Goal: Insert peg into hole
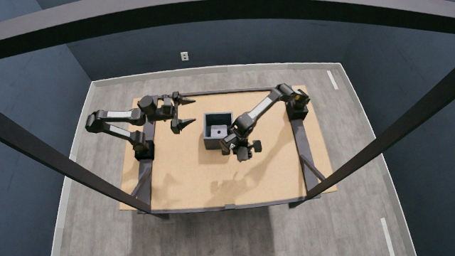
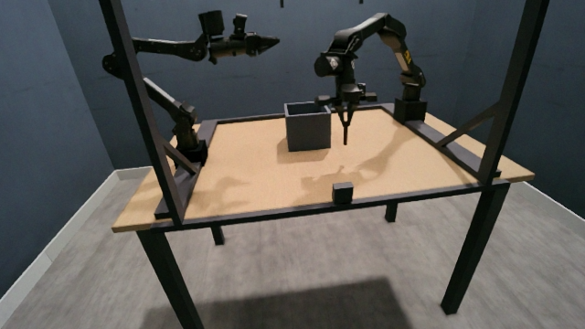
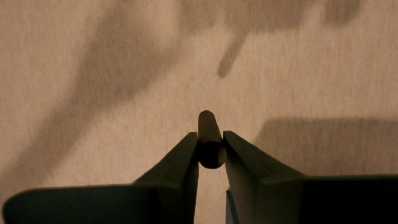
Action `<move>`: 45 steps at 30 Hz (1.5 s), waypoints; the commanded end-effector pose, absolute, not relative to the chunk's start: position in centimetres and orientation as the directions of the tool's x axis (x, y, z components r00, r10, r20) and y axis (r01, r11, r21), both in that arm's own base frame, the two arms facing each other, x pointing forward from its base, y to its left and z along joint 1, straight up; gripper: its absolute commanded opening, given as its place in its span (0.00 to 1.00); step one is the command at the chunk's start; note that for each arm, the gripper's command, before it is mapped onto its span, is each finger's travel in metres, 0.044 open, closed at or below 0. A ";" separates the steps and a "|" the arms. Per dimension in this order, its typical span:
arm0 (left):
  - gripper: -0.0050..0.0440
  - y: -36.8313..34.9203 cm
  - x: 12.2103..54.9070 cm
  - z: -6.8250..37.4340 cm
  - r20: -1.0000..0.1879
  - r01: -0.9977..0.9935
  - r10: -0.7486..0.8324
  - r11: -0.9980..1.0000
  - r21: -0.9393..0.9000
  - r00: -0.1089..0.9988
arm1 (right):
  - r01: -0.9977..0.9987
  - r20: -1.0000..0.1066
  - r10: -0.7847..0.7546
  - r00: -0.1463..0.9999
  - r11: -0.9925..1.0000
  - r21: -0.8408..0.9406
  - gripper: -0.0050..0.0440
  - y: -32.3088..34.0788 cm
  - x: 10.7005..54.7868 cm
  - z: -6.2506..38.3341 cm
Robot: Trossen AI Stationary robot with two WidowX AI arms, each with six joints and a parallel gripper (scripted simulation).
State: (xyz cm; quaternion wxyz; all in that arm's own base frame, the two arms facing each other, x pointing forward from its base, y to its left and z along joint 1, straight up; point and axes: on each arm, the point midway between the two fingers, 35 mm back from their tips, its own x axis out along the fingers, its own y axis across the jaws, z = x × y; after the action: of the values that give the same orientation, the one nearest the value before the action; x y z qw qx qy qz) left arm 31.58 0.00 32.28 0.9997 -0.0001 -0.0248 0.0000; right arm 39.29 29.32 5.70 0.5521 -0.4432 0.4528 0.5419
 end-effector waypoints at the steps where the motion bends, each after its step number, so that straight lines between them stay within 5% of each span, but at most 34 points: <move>1: 1.00 0.1 31.3 32.7 0.064 -0.001 0.001 1.000 -0.003 0.998 | -0.987 -0.961 0.249 0.124 0.132 -0.094 0.00 28.4 41.1 11.4; 17: 1.00 0.1 31.3 32.7 0.064 -0.001 0.001 1.000 -0.003 0.998 | -0.667 -0.864 0.244 0.440 0.734 -0.132 0.00 20.4 45.1 24.3; 22: 1.00 0.1 31.3 32.7 0.064 -0.001 0.001 1.000 -0.003 0.998 | -0.638 -0.935 0.174 0.309 0.767 -0.068 0.00 20.0 46.1 17.1; 27: 1.00 0.1 31.3 32.7 0.064 -0.001 0.001 1.000 -0.003 0.998 | -0.428 -0.947 0.118 0.300 0.904 -0.023 0.00 16.8 47.7 15.4; 45: 1.00 0.1 31.3 32.7 0.064 -0.001 0.001 1.000 -0.003 0.998 | -0.134 -0.978 0.028 0.206 0.991 0.000 0.00 12.5 48.2 10.5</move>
State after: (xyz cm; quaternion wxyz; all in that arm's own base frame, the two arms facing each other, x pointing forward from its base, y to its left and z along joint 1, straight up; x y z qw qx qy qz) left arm 31.58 0.00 32.28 0.9997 -0.0001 -0.0248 0.0000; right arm 47.71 14.93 12.73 0.7861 -0.0815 0.6031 0.1075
